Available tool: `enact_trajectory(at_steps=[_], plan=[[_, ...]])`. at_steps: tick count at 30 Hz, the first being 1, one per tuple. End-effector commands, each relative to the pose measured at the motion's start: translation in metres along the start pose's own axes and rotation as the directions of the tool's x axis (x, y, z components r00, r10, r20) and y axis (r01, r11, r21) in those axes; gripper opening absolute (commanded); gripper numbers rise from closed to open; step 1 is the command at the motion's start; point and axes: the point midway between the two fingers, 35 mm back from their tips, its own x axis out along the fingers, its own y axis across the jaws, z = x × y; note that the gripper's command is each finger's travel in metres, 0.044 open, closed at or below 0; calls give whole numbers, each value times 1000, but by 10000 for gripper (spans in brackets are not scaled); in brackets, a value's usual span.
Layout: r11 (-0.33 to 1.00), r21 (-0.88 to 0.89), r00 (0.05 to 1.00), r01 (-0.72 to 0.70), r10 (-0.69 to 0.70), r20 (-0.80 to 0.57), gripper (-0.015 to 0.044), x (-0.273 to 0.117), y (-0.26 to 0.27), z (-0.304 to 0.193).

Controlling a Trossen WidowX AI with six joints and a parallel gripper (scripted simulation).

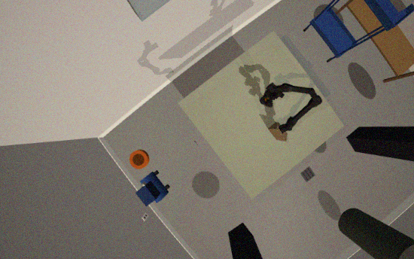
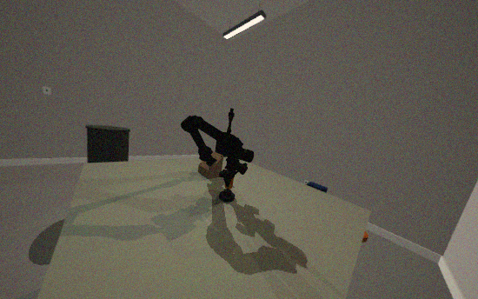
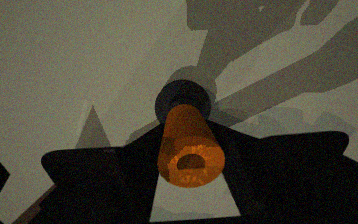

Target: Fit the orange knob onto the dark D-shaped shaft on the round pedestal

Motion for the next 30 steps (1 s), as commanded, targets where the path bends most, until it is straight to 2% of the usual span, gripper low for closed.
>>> enact_trajectory(at_steps=[1,30], plan=[[999,-40,1000,4,-4,1,0,1,-1,-1],[999,-49,1000,4,-4,1,0,-2,-2,-2]])
